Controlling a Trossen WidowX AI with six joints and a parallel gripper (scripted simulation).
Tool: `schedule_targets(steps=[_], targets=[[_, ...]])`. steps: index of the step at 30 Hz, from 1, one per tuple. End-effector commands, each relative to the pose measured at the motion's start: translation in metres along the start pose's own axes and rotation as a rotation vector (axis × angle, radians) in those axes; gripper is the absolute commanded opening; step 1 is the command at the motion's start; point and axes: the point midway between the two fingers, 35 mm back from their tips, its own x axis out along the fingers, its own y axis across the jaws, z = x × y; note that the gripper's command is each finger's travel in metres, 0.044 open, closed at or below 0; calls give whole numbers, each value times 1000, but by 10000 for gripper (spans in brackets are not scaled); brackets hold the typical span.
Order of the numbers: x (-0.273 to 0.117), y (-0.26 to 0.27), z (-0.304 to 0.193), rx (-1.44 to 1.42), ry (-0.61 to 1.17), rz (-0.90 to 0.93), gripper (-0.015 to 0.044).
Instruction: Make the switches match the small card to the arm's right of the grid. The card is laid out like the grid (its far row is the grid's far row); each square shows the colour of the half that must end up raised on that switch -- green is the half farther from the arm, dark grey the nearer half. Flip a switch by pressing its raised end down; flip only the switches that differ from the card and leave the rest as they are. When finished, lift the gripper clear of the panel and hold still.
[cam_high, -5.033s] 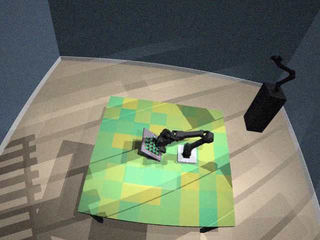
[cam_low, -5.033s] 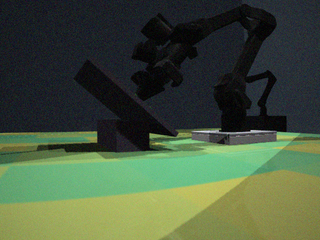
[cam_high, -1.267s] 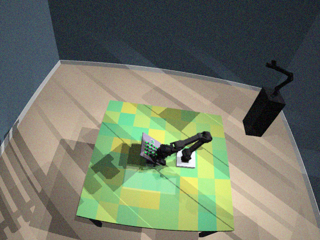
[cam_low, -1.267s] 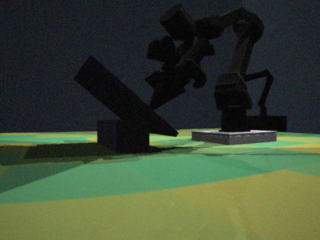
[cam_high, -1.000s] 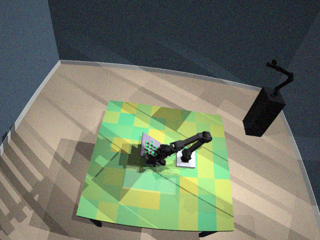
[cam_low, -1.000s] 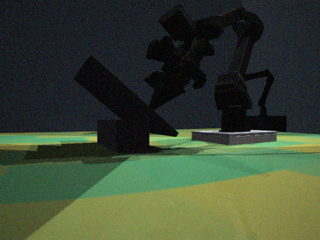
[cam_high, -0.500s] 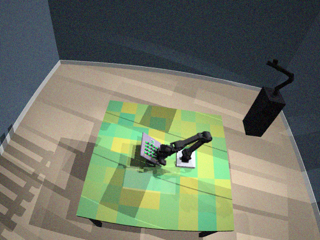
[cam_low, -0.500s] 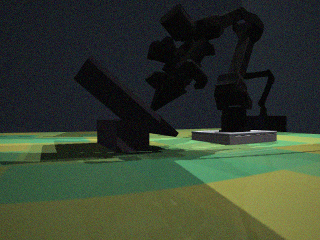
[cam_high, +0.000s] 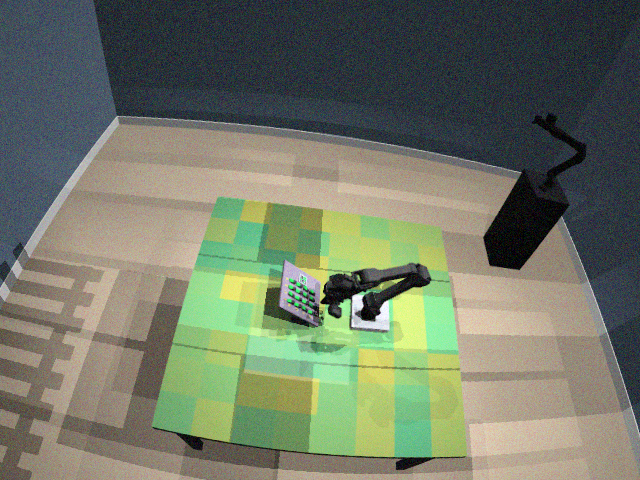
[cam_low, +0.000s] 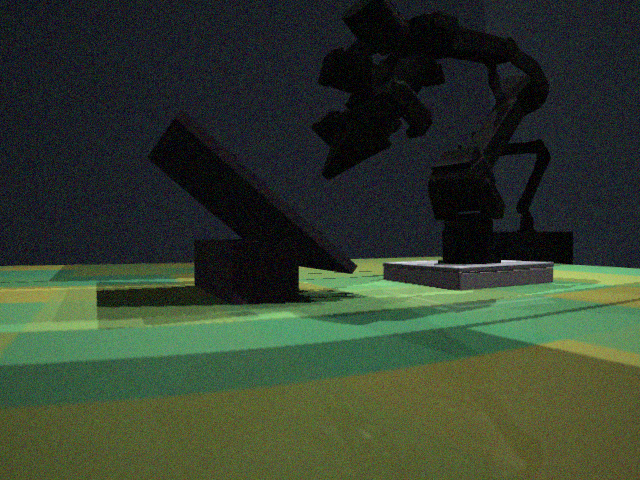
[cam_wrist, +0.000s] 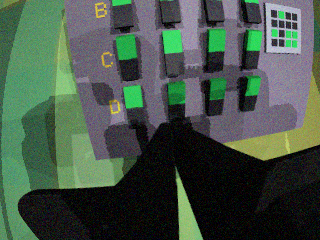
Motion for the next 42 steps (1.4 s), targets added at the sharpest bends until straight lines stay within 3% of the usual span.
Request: schedule_targets(steps=[1,8,42], targets=[[-1,-15,-2,-3,-2,-2,0],[34,-16,0,-4,21,-2,0],[58,-16,0,-4,20,-2,0]])
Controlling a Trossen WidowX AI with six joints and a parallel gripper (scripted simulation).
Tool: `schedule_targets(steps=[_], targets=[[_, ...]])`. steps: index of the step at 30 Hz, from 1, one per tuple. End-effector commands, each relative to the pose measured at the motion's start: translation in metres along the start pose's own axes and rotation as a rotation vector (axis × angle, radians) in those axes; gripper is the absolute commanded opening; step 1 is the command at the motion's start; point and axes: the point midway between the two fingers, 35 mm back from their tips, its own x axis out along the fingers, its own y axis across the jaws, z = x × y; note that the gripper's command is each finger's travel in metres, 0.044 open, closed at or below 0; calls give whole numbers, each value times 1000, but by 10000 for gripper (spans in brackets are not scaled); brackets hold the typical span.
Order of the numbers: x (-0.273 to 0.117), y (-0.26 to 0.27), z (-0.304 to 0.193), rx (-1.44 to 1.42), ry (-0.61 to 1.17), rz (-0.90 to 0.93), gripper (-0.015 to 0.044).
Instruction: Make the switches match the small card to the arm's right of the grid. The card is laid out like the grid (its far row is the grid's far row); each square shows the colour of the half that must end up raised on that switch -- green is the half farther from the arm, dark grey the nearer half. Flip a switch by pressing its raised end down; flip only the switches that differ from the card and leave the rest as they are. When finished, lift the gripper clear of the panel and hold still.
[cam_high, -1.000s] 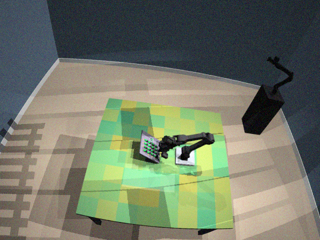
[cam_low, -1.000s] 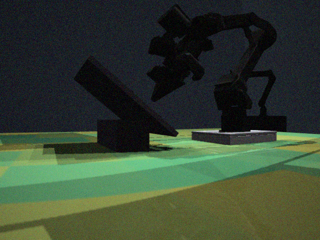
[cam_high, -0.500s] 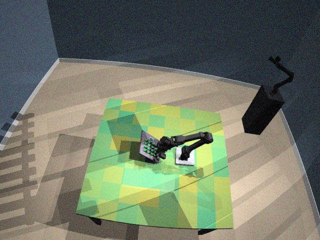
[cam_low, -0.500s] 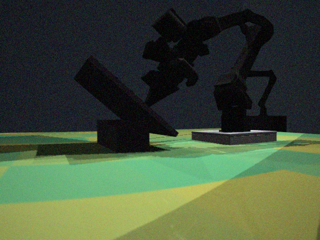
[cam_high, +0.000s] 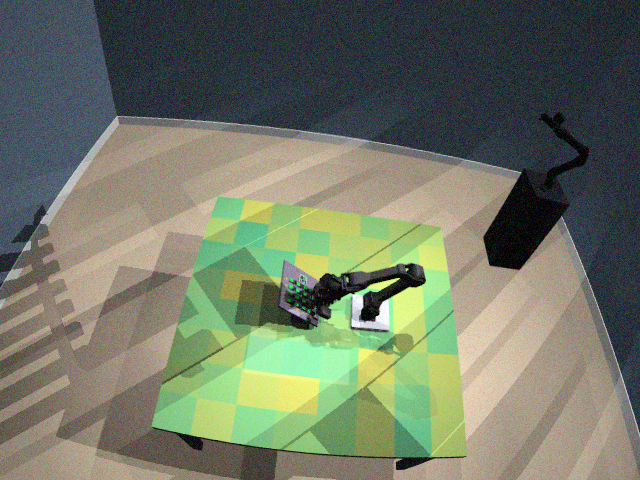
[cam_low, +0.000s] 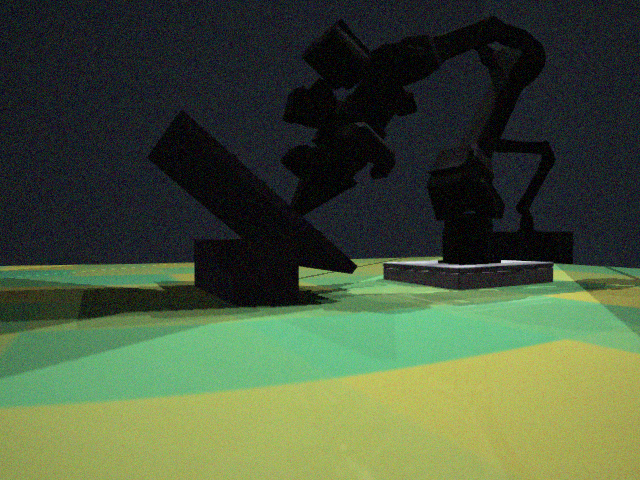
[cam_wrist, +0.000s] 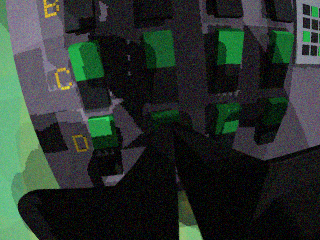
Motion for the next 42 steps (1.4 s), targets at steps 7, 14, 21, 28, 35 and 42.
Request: schedule_targets(steps=[7,14,21,28,35,42], targets=[[1,1,0,-5,-1,4,0],[2,1,0,-5,-1,4,0],[3,1,0,-5,-1,4,0],[4,1,0,-5,-1,4,0],[4,1,0,-5,-1,4,0],[5,1,0,-5,-1,4,0]])
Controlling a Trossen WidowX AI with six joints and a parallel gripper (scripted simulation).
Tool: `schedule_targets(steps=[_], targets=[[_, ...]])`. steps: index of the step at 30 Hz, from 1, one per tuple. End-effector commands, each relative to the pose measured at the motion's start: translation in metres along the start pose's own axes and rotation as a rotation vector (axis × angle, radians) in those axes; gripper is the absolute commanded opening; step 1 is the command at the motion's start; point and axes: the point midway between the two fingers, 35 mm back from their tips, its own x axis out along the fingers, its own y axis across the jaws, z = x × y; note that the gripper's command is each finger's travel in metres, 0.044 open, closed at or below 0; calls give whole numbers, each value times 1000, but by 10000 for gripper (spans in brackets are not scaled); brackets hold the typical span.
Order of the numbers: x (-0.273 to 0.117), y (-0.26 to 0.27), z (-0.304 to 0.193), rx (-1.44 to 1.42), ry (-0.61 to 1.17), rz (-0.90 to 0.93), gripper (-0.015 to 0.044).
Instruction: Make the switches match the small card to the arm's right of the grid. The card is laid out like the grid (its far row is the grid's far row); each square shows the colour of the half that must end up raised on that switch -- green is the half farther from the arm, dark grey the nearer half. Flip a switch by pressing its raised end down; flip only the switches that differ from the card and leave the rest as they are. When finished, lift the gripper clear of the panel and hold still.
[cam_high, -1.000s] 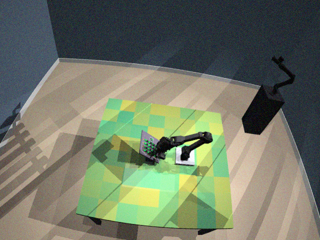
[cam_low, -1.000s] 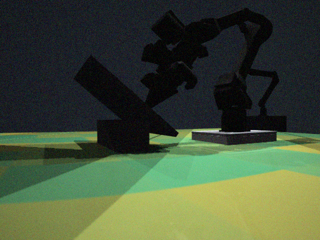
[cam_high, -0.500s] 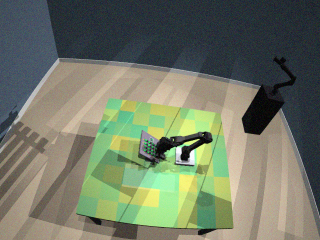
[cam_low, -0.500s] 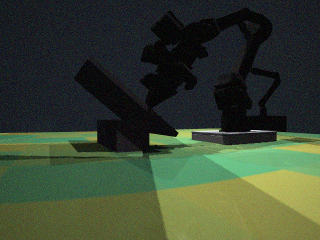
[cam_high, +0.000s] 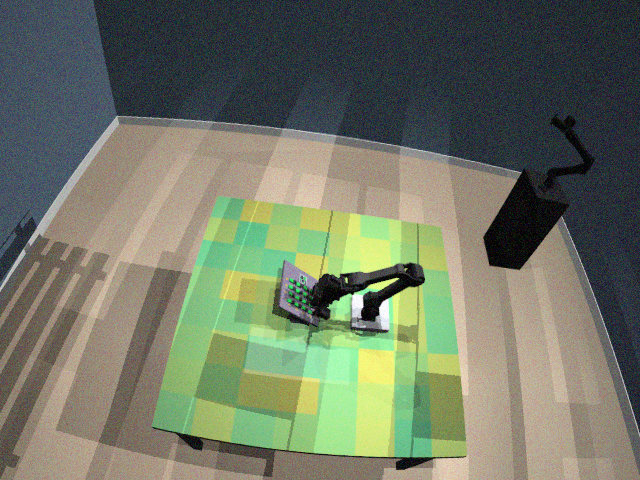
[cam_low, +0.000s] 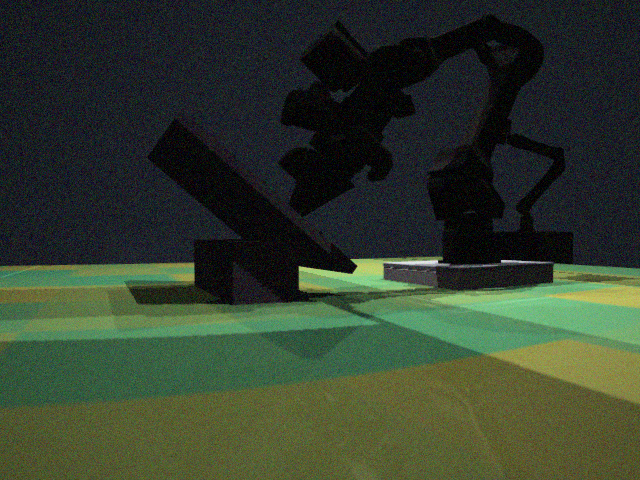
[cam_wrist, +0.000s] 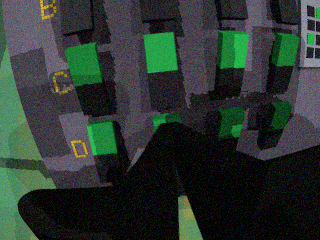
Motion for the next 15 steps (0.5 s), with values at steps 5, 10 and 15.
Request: schedule_targets(steps=[5,10,15], targets=[[1,1,-1,-5,1,4,0],[-14,0,1,-1,-4,1,0],[-62,0,-3,-5,-20,4,0]])
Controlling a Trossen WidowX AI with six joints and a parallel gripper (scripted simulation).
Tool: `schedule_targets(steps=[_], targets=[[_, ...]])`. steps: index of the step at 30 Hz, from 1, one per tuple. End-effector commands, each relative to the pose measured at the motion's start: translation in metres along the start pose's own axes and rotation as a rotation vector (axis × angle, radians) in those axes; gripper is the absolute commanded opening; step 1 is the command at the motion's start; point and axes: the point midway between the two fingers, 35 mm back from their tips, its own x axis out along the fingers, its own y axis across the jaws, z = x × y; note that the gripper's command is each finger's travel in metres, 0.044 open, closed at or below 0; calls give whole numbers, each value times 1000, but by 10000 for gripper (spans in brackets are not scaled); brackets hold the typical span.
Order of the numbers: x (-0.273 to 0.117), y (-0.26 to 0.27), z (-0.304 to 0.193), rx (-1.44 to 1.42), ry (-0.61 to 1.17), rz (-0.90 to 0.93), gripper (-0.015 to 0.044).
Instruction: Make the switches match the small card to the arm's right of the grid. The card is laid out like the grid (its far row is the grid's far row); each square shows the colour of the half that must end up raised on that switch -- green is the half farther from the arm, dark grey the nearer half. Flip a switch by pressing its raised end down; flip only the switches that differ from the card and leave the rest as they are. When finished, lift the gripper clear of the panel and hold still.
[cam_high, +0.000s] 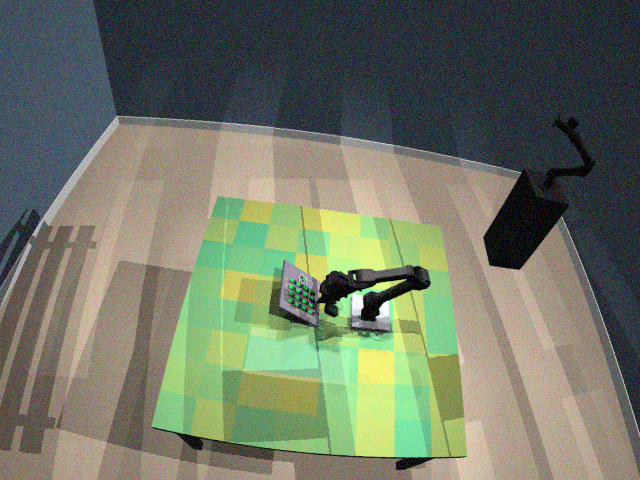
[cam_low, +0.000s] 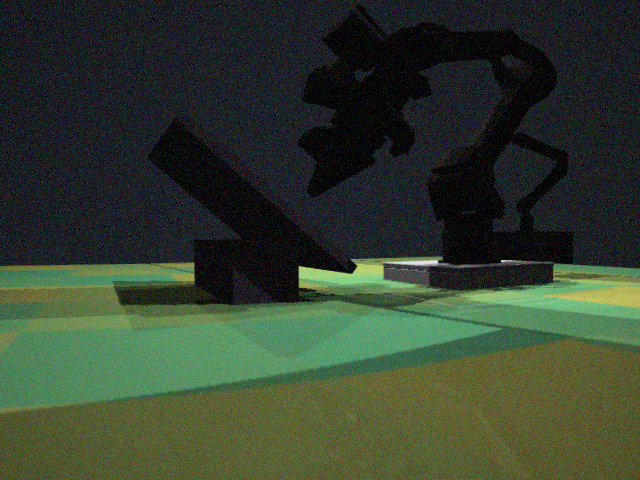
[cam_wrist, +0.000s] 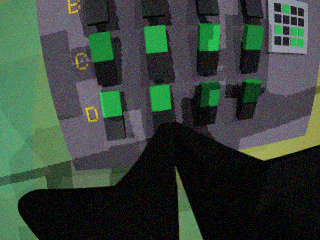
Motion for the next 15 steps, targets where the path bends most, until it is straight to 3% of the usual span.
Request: schedule_targets(steps=[1,4,9,15], targets=[[-24,-1,0,5,-20,-1,0],[-24,-1,3,4,-20,-2,0],[-31,-17,49,3,-23,-3,0],[-32,-18,51,3,-24,-3,0]])
